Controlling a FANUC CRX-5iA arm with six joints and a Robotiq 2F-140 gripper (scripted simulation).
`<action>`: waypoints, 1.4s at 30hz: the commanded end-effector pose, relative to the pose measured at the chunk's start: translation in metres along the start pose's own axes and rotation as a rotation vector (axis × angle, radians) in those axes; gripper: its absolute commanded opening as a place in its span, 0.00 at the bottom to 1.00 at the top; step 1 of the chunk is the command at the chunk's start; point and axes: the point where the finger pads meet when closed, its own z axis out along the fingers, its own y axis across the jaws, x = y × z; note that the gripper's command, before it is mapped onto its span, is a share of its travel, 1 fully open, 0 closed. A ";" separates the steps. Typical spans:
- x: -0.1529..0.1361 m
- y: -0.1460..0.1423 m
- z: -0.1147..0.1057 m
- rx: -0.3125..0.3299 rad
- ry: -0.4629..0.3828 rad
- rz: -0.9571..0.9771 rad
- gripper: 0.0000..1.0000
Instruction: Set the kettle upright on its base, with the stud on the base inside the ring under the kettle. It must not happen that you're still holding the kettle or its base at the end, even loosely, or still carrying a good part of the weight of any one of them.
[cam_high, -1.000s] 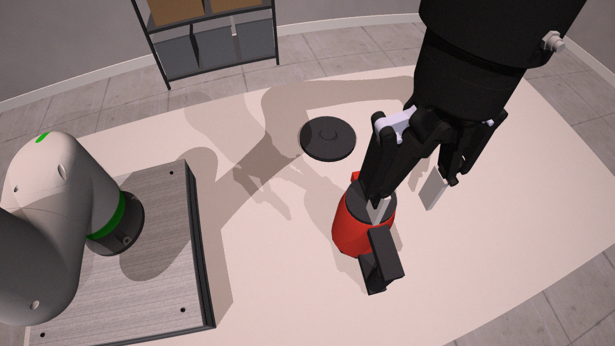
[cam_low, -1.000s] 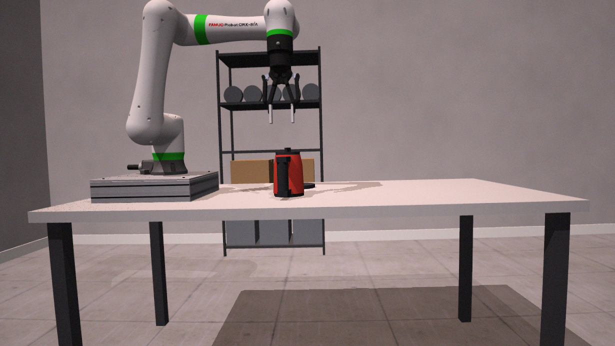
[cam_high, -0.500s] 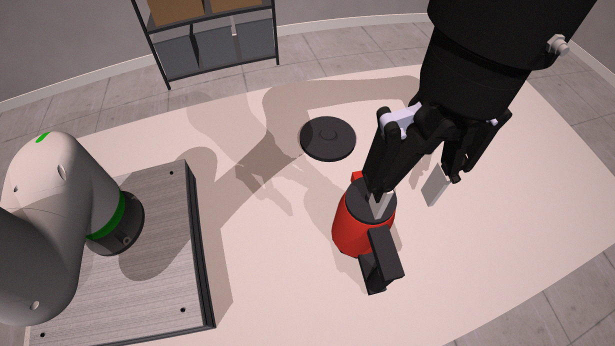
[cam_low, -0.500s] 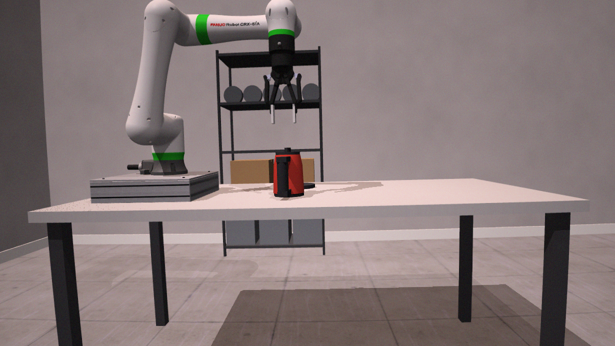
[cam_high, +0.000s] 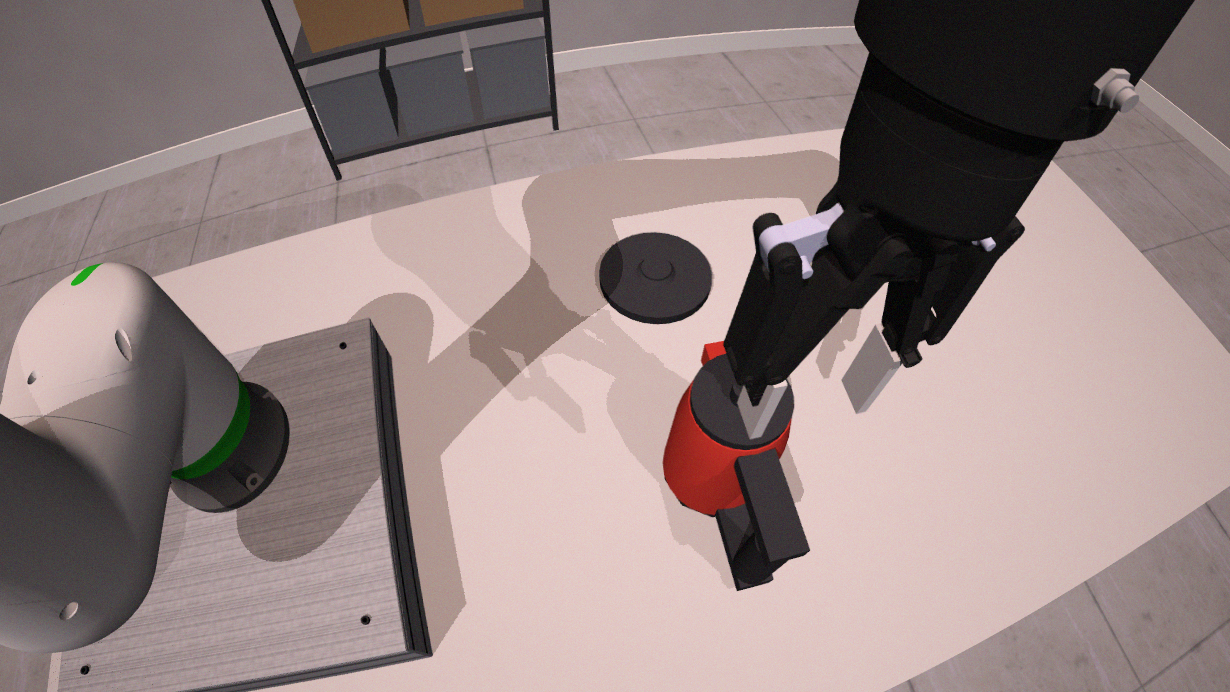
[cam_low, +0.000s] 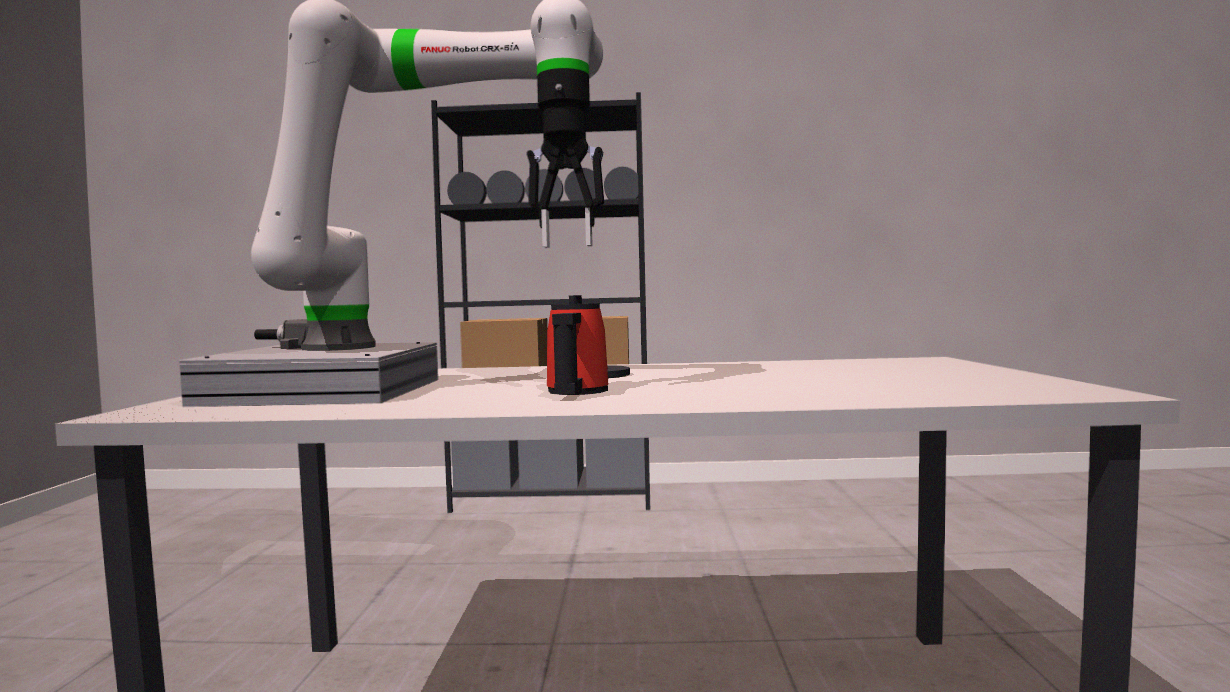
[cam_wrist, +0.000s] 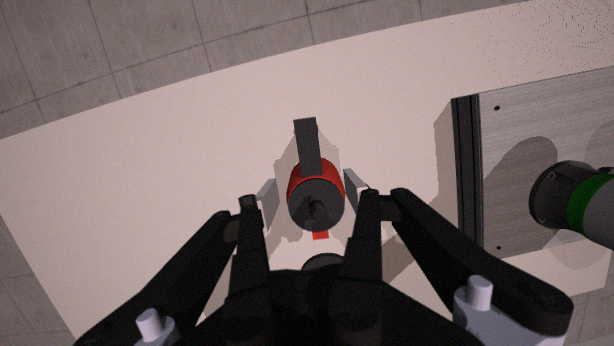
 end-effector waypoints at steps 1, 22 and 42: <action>0.000 0.000 0.000 0.000 0.000 0.000 0.47; 0.000 0.000 0.011 0.000 0.000 0.000 0.47; 0.000 0.000 0.090 0.000 0.000 0.000 0.47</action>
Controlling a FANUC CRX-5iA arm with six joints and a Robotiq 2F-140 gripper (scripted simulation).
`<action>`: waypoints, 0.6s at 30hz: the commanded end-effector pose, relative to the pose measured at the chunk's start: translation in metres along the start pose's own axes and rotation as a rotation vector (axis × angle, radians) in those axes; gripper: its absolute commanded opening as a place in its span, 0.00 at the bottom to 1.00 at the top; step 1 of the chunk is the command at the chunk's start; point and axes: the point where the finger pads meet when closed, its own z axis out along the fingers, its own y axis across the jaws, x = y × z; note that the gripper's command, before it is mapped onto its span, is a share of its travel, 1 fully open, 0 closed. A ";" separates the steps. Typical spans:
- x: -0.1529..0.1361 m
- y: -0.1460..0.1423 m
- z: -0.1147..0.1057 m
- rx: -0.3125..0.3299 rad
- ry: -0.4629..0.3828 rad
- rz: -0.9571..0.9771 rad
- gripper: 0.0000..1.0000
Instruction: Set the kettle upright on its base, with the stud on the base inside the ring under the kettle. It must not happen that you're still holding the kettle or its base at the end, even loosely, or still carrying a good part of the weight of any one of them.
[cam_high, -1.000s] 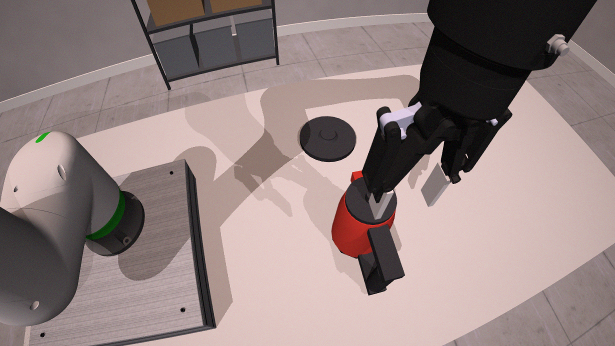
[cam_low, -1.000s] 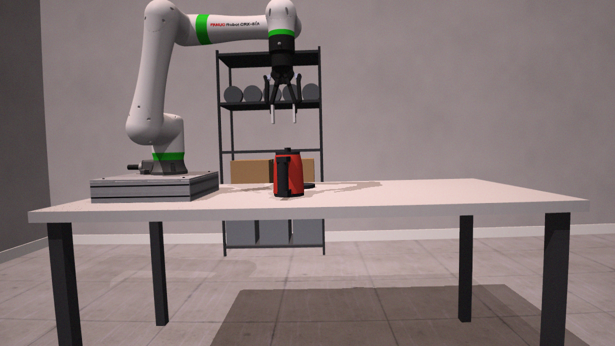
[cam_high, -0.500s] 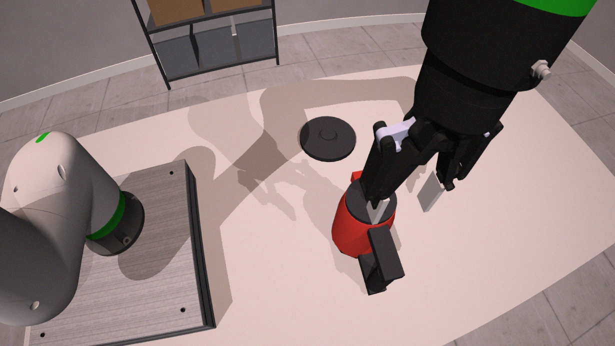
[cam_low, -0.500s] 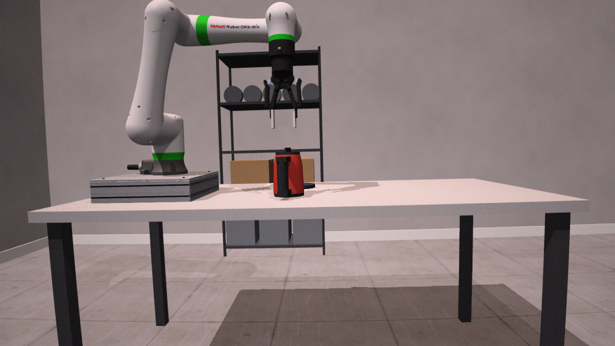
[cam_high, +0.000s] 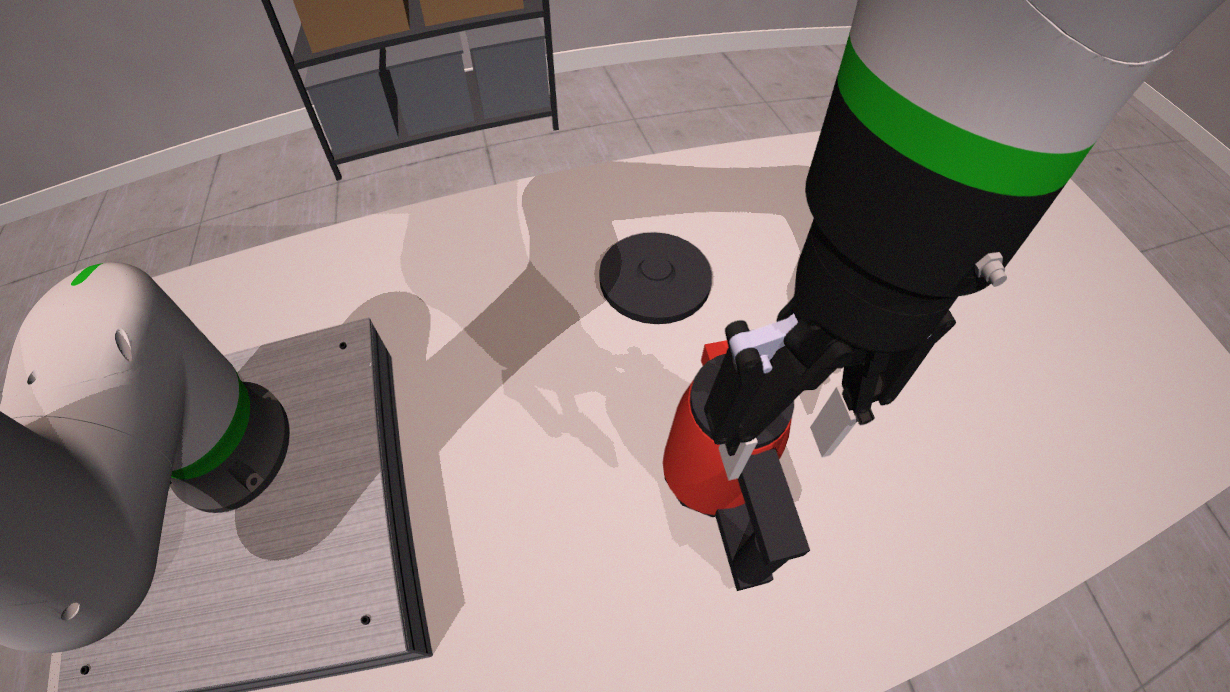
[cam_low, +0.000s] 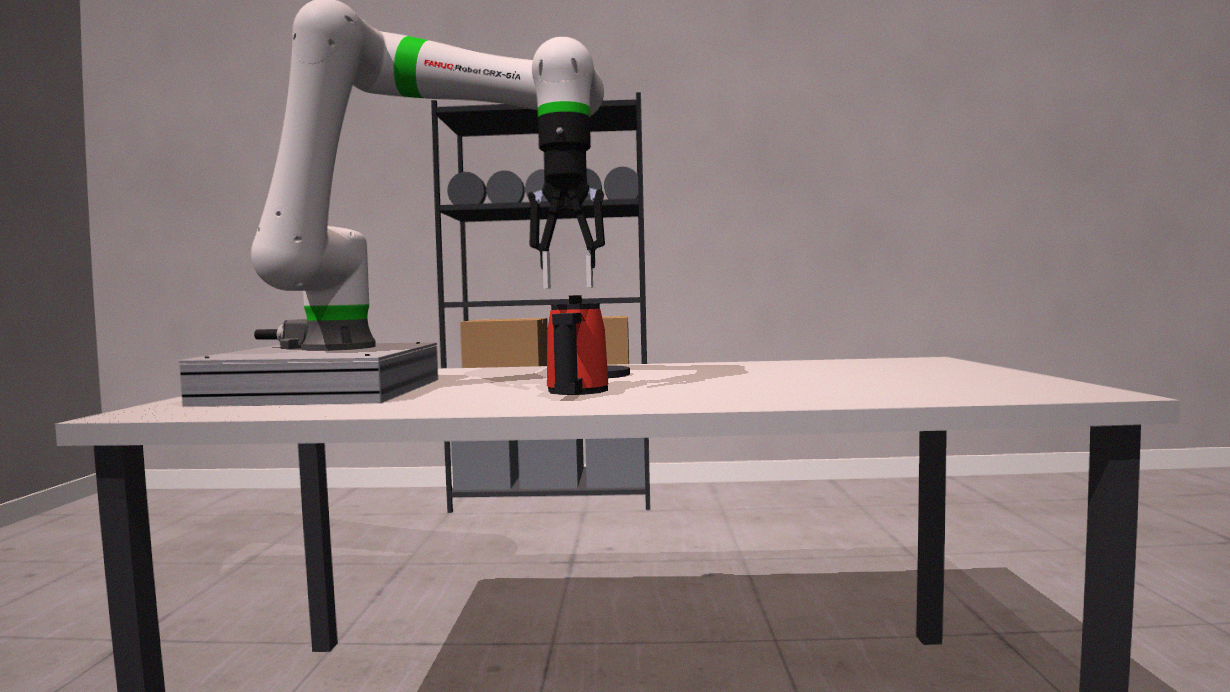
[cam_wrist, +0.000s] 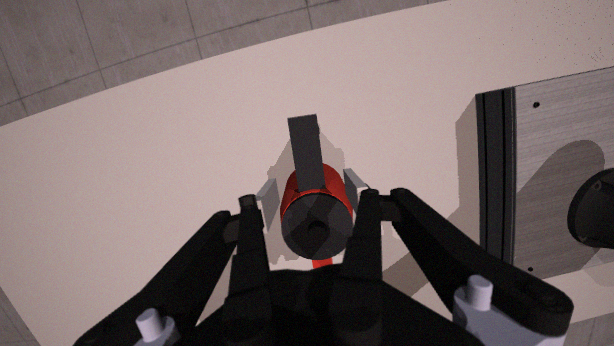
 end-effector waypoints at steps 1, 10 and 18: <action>0.000 -0.001 0.020 0.002 0.001 0.000 0.47; 0.000 -0.001 0.035 0.002 0.001 0.000 0.47; 0.000 -0.001 0.037 0.002 0.001 0.000 0.47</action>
